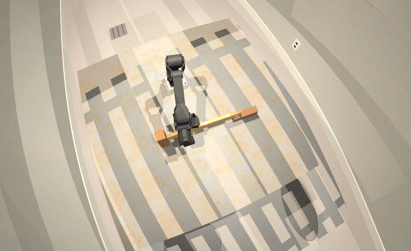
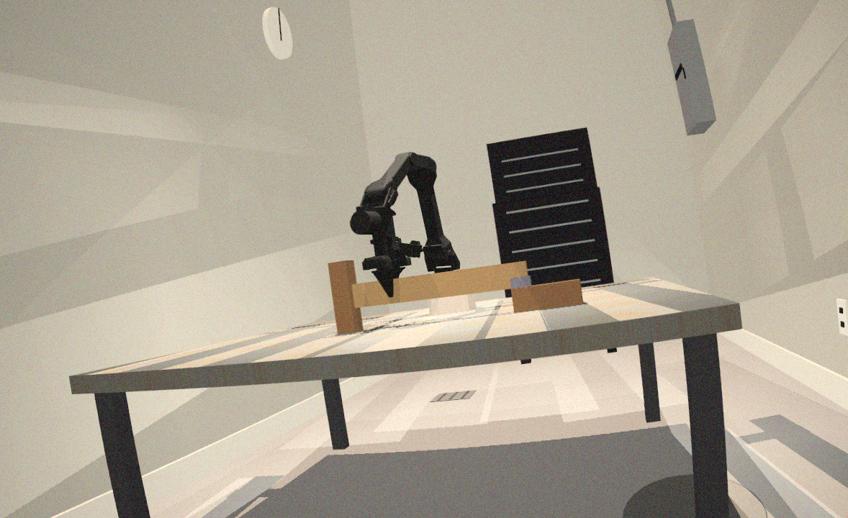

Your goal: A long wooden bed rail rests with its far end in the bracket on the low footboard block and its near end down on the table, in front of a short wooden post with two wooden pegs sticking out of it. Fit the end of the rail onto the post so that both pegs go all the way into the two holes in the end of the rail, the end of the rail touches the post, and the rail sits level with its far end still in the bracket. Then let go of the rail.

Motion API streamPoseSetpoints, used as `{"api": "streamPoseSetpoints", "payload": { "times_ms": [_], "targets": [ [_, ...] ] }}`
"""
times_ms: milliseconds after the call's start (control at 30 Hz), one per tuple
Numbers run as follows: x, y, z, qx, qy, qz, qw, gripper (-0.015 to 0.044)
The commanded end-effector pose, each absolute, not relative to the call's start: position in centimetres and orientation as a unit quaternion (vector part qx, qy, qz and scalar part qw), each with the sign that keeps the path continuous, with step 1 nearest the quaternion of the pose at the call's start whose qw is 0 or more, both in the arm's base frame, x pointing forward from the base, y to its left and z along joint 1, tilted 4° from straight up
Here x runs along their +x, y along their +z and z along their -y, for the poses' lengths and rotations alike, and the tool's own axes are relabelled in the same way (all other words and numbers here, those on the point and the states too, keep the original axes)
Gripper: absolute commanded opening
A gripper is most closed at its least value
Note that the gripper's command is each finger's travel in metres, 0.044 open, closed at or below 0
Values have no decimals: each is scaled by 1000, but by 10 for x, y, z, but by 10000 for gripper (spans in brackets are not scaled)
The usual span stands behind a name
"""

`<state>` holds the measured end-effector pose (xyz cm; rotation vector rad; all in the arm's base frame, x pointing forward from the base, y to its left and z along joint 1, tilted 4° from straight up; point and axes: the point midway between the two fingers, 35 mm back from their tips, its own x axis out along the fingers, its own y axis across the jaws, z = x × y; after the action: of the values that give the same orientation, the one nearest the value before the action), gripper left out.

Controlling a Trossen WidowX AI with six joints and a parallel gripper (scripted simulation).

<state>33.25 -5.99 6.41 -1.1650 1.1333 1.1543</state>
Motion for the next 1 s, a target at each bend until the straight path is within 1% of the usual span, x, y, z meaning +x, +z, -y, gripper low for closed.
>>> {"api": "streamPoseSetpoints", "payload": {
  "times_ms": [0, 133, 700, 900, 967],
  "targets": [
    [333, 65, 62, -492, 485, -478, 543, 0],
    [333, 65, 62, -492, 485, -478, 543, 0],
    [332, 64, 60, -491, 486, -477, 543, 440],
    [333, 66, 58, -491, 486, -477, 543, 440],
    [333, 80, 46, -491, 486, -477, 543, 440]
  ]
}}
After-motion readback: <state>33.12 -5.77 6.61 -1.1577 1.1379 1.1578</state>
